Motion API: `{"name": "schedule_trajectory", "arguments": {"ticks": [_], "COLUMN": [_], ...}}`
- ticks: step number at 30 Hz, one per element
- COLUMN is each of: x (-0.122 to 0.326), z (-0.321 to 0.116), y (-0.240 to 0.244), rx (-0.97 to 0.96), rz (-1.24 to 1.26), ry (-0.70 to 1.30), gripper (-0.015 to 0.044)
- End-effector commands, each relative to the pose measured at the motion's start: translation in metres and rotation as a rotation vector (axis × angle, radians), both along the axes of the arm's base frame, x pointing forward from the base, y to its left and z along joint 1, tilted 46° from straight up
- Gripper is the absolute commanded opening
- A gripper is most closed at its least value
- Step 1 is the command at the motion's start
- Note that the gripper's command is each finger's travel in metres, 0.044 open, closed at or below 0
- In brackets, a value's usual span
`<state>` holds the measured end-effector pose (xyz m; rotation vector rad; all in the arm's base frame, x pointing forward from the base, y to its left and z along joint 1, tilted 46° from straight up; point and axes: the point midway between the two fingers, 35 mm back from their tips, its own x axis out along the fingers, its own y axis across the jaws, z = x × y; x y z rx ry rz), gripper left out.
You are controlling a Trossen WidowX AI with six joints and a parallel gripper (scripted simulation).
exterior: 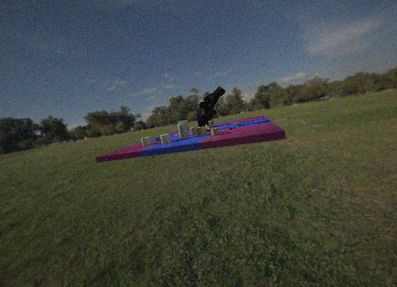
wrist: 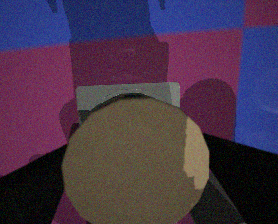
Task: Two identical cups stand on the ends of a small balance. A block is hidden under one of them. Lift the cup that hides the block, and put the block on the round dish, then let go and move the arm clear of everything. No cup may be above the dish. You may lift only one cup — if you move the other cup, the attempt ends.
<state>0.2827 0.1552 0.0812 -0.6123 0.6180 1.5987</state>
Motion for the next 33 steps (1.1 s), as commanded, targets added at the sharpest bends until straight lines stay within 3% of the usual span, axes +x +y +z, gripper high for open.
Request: {"name": "schedule_trajectory", "arguments": {"ticks": [1, 3, 6, 15, 26, 33], "x": [-0.003, -0.003, -0.003, -0.003, 0.0, 0.003], "z": [-0.006, -0.006, -0.006, -0.006, -0.001, 0.005], "y": [0.005, 0.006, 0.006, 0.006, 0.0, -0.007], "rx": [0.004, 0.004, 0.004, 0.004, 0.0, -0.002], "rz": [0.0, 0.0, 0.0, 0.0, 0.0, -0.001], "ry": [0.009, 0.009, 0.009, 0.009, 0.009, 0.008], "gripper": [0.044, 0.044, 0.0361, 0.0301, 0.0013, 0.0]}}
